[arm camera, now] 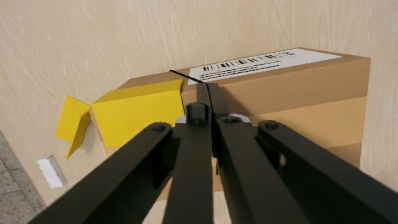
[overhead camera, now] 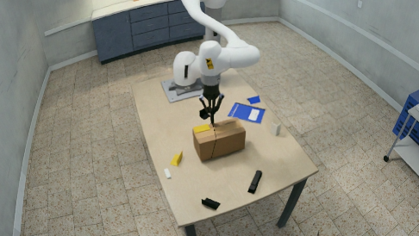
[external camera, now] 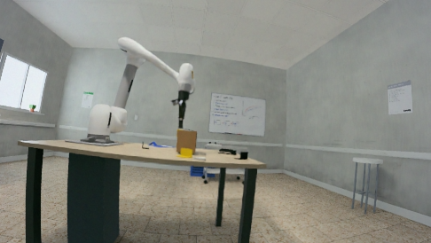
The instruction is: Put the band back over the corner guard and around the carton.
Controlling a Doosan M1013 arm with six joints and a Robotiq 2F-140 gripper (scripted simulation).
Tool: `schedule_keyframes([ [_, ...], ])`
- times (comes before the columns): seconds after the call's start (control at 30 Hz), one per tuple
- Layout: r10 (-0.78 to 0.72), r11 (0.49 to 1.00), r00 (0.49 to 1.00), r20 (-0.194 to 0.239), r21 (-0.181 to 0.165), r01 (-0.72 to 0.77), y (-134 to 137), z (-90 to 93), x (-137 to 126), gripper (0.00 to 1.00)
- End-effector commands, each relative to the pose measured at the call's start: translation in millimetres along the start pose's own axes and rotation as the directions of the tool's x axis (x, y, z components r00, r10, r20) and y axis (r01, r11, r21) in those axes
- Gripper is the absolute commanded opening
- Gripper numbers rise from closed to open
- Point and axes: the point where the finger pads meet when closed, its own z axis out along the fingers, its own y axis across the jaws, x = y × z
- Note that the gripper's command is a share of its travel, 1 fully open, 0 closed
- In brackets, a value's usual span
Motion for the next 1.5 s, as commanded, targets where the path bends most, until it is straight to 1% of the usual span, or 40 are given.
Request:
schedule_keyframes([
  [0.0,0.000,1.000,1.000,0.001,-0.001,0.000,0,-0.8,2,0.10],
  [0.6,0.000,1.000,1.000,0.001,-0.001,0.000,-3,-0.8,19,0.10],
  [1.23,0.000,1.000,1.000,0.001,-0.001,0.000,-4,-0.8,21,0.10],
  [1.47,0.000,1.000,1.000,0.001,-0.001,0.000,-9,-0.8,21,0.10],
])
